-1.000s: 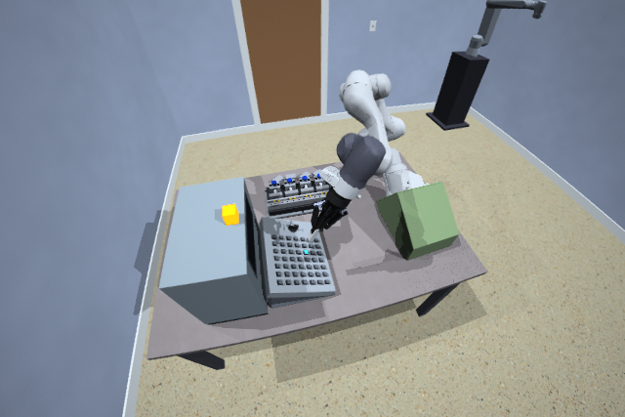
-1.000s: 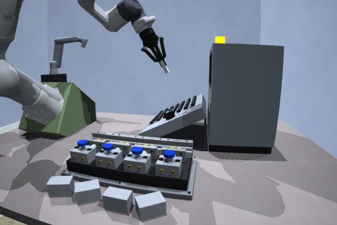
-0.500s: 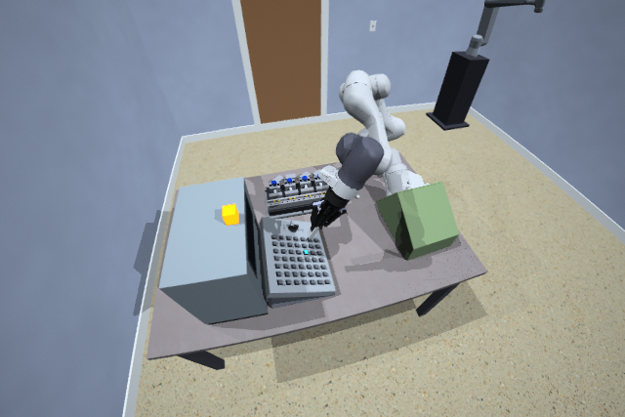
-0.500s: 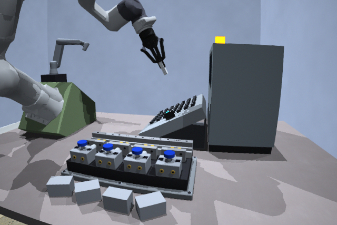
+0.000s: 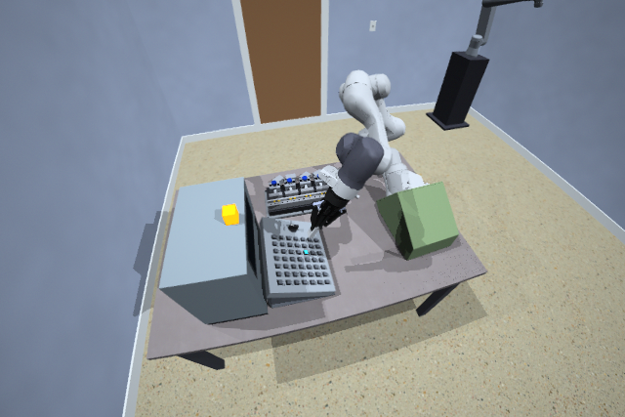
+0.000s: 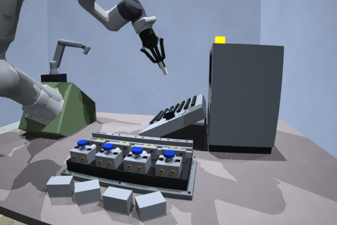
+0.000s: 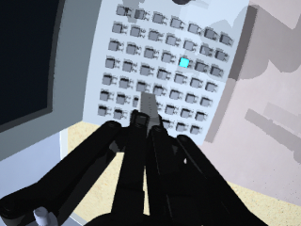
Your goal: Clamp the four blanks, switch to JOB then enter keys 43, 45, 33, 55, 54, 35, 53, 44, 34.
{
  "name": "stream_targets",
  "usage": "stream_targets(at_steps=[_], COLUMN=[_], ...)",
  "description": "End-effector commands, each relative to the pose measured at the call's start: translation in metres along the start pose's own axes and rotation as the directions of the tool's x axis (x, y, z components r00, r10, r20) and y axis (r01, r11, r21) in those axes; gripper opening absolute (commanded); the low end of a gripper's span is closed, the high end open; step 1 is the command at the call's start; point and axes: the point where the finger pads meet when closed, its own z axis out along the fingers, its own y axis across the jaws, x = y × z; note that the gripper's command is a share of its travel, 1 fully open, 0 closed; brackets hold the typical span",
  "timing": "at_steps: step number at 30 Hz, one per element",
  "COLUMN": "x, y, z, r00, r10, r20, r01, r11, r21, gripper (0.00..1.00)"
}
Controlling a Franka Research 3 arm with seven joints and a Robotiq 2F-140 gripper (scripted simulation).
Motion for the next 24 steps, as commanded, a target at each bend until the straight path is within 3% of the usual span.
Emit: stream_targets(at_steps=[1, 20, 24], x=[-0.001, 0.005, 0.037], y=[0.001, 0.001, 0.002], z=[0.0, 0.0, 0.0], r00=[1.0, 1.0, 0.987], r10=[-0.006, -0.03, -0.158], r20=[-0.001, 0.005, 0.038], r01=[0.006, 0.03, 0.16], r11=[1.0, 1.0, 0.987], r21=[-0.003, -0.008, -0.036], gripper=[0.0, 0.0, 0.0])
